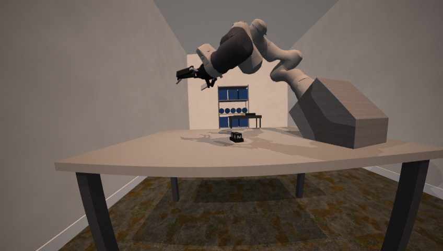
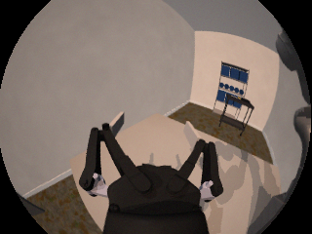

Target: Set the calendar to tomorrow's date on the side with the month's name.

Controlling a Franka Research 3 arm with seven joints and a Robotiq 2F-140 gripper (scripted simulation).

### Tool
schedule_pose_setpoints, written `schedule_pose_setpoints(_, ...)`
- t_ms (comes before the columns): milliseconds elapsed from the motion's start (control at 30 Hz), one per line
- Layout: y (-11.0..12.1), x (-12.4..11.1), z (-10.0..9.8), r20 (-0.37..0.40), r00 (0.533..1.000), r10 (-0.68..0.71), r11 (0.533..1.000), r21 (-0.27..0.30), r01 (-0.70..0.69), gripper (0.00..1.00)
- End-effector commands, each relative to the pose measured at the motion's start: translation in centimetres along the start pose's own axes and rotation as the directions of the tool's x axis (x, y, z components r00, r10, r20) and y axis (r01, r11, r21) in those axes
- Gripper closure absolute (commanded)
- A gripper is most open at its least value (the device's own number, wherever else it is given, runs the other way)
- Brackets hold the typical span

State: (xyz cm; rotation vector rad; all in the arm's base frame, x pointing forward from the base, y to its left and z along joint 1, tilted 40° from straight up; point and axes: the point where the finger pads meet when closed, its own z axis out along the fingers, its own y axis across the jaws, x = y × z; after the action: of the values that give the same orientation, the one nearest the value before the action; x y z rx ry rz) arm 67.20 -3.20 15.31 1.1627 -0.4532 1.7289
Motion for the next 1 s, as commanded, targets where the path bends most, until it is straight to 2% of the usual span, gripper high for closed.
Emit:
schedule_pose_setpoints(0, 0.0, 0.0, 0.0, 0.000, 1.000, 0.000, 1.000, 0.000, 0.000, 0.00)
schedule_pose_setpoints(600, 0.2, -0.4, 0.1, 0.016, 1.000, -0.004, 1.000, -0.004, 0.004, 0.00)
schedule_pose_setpoints(667, 1.7, -2.6, 0.6, 0.110, 0.994, -0.024, 0.999, -0.025, 0.027, 0.00)
schedule_pose_setpoints(700, 3.0, -4.6, 0.8, 0.194, 0.980, -0.036, 0.998, -0.043, 0.045, 0.00)
schedule_pose_setpoints(800, 4.7, -6.8, 0.7, 0.295, 0.954, -0.043, 0.996, -0.064, 0.065, 0.00)
schedule_pose_setpoints(833, 4.8, -6.9, 0.6, 0.300, 0.953, -0.044, 0.996, -0.064, 0.066, 0.00)
schedule_pose_setpoints(867, 5.7, -8.0, 0.4, 0.355, 0.934, -0.044, 0.994, -0.075, 0.075, 0.00)
schedule_pose_setpoints(933, 6.8, -9.2, 0.1, 0.417, 0.908, -0.041, 0.993, -0.088, 0.085, 0.00)
schedule_pose_setpoints(967, 6.9, -9.3, 0.0, 0.420, 0.907, -0.040, 0.992, -0.088, 0.085, 0.00)
